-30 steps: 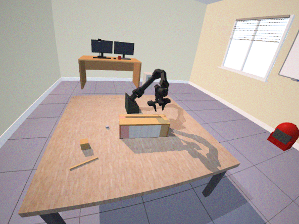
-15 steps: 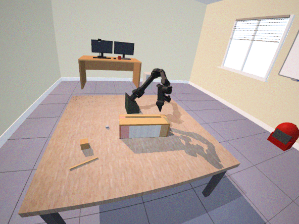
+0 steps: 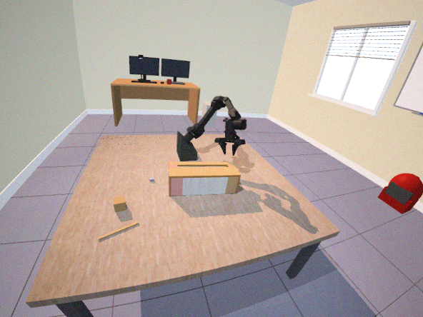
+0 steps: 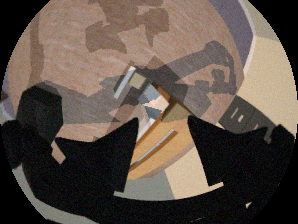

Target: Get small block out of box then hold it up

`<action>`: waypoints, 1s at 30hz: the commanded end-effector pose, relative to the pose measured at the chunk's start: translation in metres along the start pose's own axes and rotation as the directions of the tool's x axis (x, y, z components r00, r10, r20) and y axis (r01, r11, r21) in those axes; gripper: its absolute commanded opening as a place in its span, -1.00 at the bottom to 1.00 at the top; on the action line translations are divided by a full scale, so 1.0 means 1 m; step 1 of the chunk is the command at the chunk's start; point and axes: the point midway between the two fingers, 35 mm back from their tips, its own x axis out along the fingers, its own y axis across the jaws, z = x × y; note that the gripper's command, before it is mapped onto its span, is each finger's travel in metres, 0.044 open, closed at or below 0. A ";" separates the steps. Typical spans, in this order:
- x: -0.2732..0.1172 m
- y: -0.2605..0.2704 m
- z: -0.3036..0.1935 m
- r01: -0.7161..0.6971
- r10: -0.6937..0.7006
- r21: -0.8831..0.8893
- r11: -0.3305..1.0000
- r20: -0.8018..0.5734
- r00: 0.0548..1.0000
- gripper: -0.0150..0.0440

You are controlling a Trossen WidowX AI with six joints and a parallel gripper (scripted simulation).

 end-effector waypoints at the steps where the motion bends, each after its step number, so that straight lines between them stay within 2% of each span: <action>1: -0.003 0.004 0.009 -0.033 -0.057 -0.775 0.631 -0.089 0.994 0.47; 18: -0.001 0.004 0.009 -0.034 -0.057 -0.775 0.631 -0.089 0.994 0.47; 24: 0.077 0.020 0.026 -0.031 -0.057 -0.775 0.631 -0.087 0.995 0.47; 30: 0.087 0.024 0.029 -0.029 -0.060 -0.775 0.632 -0.085 0.995 0.47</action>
